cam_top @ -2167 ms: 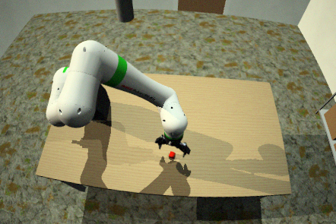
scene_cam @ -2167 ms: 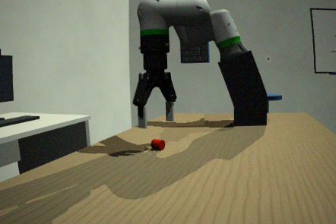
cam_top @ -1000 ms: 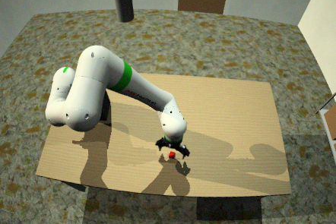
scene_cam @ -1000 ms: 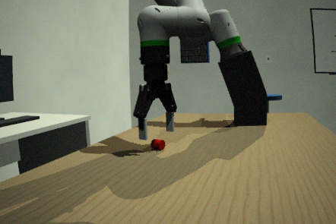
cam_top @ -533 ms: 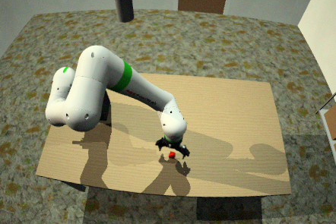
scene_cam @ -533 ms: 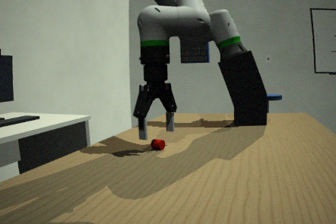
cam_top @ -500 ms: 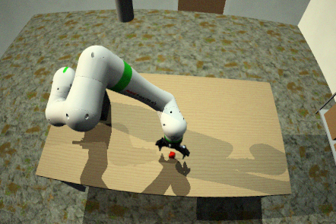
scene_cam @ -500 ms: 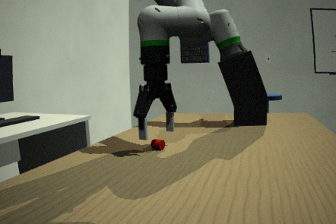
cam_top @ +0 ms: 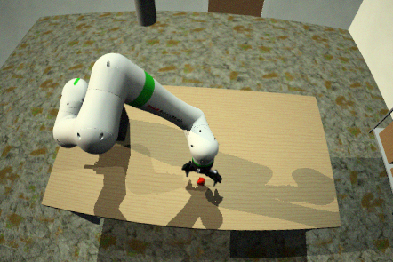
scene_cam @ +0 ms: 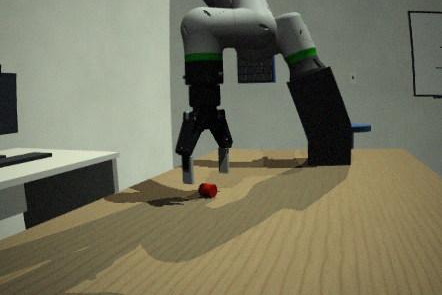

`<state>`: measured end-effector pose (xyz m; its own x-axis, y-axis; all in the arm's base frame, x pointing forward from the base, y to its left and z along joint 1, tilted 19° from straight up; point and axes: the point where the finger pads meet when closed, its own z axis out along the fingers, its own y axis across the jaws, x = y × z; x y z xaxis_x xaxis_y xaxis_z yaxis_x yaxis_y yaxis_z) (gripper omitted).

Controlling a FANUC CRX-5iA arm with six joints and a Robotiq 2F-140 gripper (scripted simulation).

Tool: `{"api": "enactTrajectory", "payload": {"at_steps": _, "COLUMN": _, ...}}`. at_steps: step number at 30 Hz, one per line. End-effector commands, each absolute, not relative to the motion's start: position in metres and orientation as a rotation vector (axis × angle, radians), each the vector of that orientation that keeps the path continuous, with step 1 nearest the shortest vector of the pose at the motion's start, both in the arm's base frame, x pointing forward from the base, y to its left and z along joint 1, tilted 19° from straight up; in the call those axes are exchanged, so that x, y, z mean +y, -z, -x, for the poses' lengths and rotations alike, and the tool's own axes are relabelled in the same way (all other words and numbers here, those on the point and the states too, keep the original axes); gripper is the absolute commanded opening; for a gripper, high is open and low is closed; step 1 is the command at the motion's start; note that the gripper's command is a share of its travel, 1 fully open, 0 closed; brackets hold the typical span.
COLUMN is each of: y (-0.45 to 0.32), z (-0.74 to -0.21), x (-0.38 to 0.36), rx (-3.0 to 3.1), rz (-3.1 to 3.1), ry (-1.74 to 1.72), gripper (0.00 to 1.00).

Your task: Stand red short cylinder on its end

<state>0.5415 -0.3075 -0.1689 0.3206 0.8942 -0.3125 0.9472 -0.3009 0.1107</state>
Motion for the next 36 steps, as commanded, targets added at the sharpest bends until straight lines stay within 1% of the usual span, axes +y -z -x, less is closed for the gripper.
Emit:
{"api": "enactTrajectory", "payload": {"at_steps": 1, "y": 0.169, "z": -0.542, "x": -0.307, "rx": 1.663, "rz": -2.316, "ry": 0.277, "gripper": 1.0}}
{"api": "enactTrajectory", "payload": {"at_steps": 10, "y": 0.169, "z": -0.542, "x": -0.308, "rx": 1.663, "rz": -2.316, "ry": 0.277, "gripper": 1.0}}
{"api": "enactTrajectory", "payload": {"at_steps": 18, "y": 0.188, "z": -0.542, "x": -0.314, "rx": 1.663, "rz": -2.316, "ry": 0.277, "gripper": 1.0}}
{"api": "enactTrajectory", "payload": {"at_steps": 31, "y": 0.189, "z": -0.542, "x": -0.315, "rx": 1.663, "rz": -2.316, "ry": 0.277, "gripper": 1.0}}
{"api": "enactTrajectory", "payload": {"at_steps": 32, "y": 0.189, "z": -0.542, "x": -0.315, "rx": 1.663, "rz": -2.316, "ry": 0.277, "gripper": 0.19}}
{"api": "enactTrajectory", "payload": {"at_steps": 36, "y": 0.189, "z": -0.542, "x": -0.315, "rx": 1.663, "rz": -2.316, "ry": 0.277, "gripper": 0.19}}
